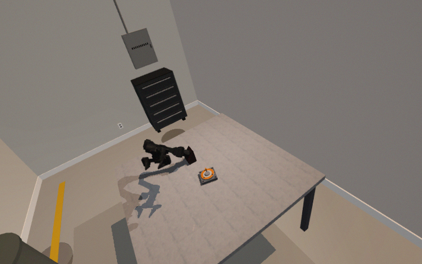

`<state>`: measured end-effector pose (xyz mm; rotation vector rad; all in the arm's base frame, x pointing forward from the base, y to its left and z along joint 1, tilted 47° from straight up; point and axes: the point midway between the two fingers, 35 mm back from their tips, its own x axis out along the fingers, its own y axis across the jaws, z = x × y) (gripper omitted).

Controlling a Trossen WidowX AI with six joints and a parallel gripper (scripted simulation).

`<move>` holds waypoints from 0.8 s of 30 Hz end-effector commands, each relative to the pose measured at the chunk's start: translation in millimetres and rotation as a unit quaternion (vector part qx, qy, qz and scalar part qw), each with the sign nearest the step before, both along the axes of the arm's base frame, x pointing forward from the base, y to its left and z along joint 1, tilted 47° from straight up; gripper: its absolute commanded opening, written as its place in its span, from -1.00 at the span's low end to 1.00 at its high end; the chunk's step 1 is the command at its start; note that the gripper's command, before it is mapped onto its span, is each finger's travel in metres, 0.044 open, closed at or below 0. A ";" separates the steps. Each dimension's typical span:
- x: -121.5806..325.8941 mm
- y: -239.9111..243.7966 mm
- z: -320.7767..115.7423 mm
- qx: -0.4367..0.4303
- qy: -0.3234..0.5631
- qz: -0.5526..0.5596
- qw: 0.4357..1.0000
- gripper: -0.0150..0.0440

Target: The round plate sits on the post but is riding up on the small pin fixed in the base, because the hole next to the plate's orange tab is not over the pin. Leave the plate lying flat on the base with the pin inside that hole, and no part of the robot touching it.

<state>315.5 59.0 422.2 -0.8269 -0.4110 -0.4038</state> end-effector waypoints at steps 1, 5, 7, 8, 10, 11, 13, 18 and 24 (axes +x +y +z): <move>3.4 2.8 -4.2 0.001 0.009 0.005 1.000 0.78; 44.5 43.9 -78.1 0.027 0.153 0.065 0.986 0.42; 54.0 56.1 -106.9 0.040 0.206 0.078 0.975 0.24; 58.3 62.5 -124.3 0.048 0.237 0.083 0.967 0.15; 62.0 67.4 -141.1 0.058 0.267 0.086 0.958 -0.03; 65.1 72.8 -162.1 0.071 0.304 0.086 0.946 -0.11; 66.4 81.6 -208.1 0.100 0.381 0.078 0.916 -0.29; 58.0 86.4 -263.5 0.133 0.471 0.047 0.871 -0.49; 23.1 79.0 -341.7 0.174 0.589 -0.052 0.787 -0.49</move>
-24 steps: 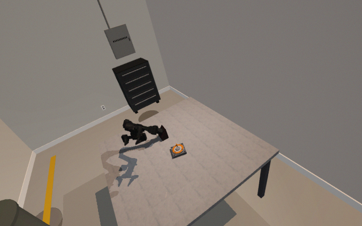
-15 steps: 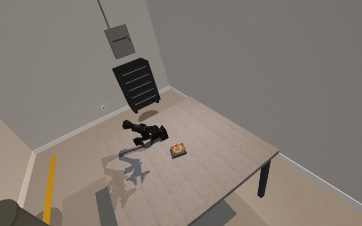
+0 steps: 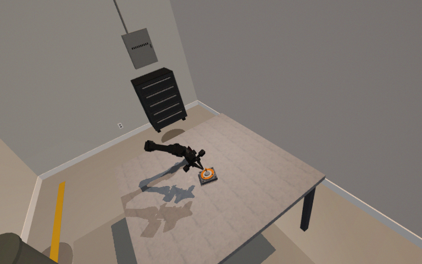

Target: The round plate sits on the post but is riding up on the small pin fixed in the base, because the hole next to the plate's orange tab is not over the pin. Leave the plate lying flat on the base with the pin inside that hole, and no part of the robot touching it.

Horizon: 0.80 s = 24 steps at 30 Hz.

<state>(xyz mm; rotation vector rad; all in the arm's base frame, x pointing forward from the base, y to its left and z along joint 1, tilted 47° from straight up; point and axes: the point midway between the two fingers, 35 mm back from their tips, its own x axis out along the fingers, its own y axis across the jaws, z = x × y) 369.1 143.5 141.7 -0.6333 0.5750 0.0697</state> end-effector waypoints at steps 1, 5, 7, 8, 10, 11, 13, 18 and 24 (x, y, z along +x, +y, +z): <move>-32.3 -5.9 -63.9 -0.008 0.133 -0.080 0.988 -0.49; -67.9 -18.2 -103.7 -0.040 0.221 -0.160 0.961 -0.49; -85.1 -25.9 -115.8 -0.062 0.252 -0.200 0.945 -0.49; -94.1 -30.2 -120.7 -0.076 0.266 -0.221 0.935 -0.49; -102.7 -34.9 -124.0 -0.090 0.277 -0.241 0.926 -0.49; -113.2 -40.9 -126.8 -0.109 0.288 -0.267 0.913 -0.49; -135.3 -54.2 -127.9 -0.157 0.303 -0.322 0.883 -0.49; -142.3 -60.3 -125.0 -0.175 0.305 -0.341 0.871 -0.49; -142.3 -60.3 -125.0 -0.175 0.305 -0.341 0.871 -0.49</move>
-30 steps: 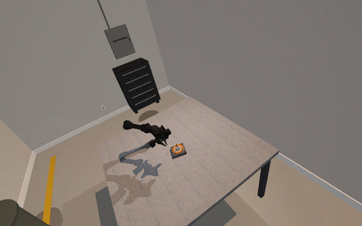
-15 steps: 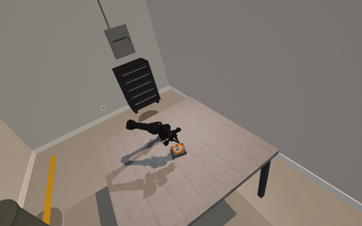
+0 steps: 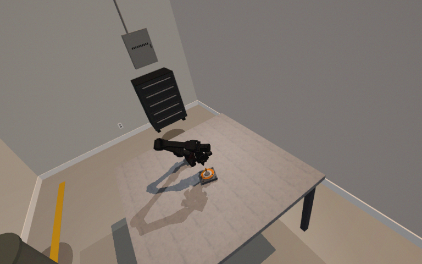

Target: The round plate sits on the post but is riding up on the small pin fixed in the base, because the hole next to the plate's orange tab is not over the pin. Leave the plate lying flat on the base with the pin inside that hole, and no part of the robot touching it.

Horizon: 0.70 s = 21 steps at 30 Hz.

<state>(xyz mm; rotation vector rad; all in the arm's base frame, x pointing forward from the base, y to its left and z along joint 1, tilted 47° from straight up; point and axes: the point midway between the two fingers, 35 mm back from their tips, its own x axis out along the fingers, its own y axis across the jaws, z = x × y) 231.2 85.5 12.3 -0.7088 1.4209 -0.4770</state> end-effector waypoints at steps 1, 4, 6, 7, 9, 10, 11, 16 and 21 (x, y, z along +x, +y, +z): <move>-4.3 -2.8 4.9 -0.023 0.000 -0.014 1.000 -0.49; -4.1 -3.9 4.7 -0.023 0.000 -0.014 1.000 -0.49; -3.1 -8.0 0.4 -0.023 0.000 -0.014 1.000 -0.49; -2.4 -11.3 -2.9 -0.023 0.000 -0.014 1.000 -0.49; -1.2 -18.4 -9.8 -0.023 0.000 -0.014 1.000 -0.49; -0.7 -22.1 -13.1 -0.023 0.000 -0.014 1.000 -0.49; -0.3 -25.8 -16.5 -0.023 0.000 -0.014 1.000 -0.49; 0.4 -39.1 -26.7 -0.024 0.000 -0.014 1.000 -0.49; 0.5 -38.0 -27.7 -0.024 0.000 -0.014 1.000 -0.49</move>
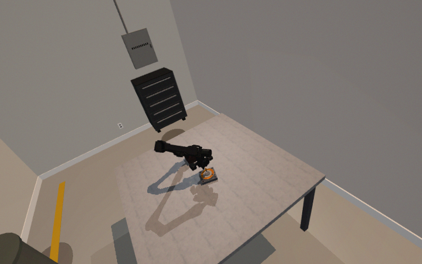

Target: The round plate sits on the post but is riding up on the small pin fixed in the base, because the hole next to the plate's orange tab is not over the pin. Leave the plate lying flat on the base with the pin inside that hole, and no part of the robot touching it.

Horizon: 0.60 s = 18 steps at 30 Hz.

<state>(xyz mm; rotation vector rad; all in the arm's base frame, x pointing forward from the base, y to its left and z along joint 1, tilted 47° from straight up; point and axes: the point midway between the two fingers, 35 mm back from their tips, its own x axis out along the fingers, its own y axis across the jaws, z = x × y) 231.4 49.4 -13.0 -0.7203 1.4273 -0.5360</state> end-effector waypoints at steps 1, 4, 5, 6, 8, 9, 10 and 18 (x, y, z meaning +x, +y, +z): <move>0.3 -1.3 -3.0 -0.002 0.000 0.003 1.000 -0.49; 0.2 1.5 -6.0 -0.002 0.000 0.003 1.000 -0.49; 0.2 2.5 -7.0 -0.002 0.000 0.003 1.000 -0.49; 0.3 3.5 -8.0 -0.002 0.000 0.003 1.000 -0.49; 0.6 5.4 -10.0 -0.002 0.000 0.003 1.000 -0.49; 0.8 6.2 -11.0 -0.002 0.000 0.003 1.000 -0.49; 1.1 6.8 -11.9 -0.002 0.000 0.003 1.000 -0.49; 2.8 12.7 -19.4 -0.001 0.000 0.003 1.000 -0.49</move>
